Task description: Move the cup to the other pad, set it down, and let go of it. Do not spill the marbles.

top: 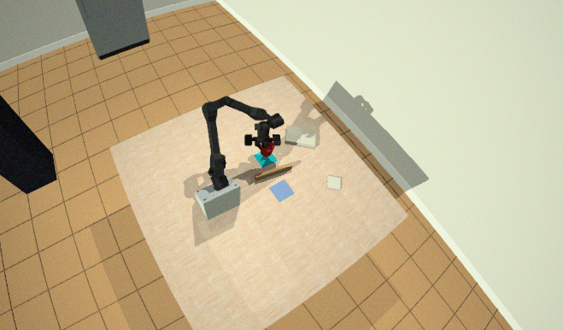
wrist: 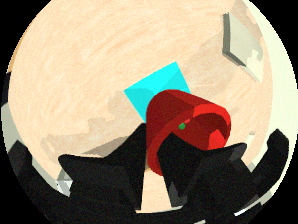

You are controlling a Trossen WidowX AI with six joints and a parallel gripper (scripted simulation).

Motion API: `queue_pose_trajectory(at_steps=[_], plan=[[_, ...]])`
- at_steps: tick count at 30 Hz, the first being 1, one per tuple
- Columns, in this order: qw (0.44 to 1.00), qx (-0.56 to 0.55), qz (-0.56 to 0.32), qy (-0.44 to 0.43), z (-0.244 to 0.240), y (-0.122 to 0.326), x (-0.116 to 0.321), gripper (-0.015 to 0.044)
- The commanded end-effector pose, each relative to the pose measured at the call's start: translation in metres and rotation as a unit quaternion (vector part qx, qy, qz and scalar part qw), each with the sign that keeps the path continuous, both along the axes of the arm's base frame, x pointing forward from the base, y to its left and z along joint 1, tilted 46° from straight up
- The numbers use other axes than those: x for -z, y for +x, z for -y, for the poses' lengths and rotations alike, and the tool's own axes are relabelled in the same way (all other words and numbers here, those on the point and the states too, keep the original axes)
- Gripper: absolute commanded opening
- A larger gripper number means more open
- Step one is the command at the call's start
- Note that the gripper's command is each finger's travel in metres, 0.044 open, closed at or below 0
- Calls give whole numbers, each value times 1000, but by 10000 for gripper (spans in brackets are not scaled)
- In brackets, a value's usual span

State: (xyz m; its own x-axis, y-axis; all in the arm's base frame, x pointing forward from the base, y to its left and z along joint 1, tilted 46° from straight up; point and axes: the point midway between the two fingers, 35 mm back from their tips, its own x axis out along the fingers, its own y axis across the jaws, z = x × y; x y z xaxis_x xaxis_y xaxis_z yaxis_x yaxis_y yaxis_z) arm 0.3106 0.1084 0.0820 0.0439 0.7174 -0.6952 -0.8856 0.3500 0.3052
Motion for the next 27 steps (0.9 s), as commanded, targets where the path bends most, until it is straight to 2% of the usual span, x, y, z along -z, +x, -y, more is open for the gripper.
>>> queue_pose_trajectory(at_steps=[1,27], plan=[[1000,1,-5,1,-4,-1,5,0],[1000,1,-5,3,-31,0,30,0]])
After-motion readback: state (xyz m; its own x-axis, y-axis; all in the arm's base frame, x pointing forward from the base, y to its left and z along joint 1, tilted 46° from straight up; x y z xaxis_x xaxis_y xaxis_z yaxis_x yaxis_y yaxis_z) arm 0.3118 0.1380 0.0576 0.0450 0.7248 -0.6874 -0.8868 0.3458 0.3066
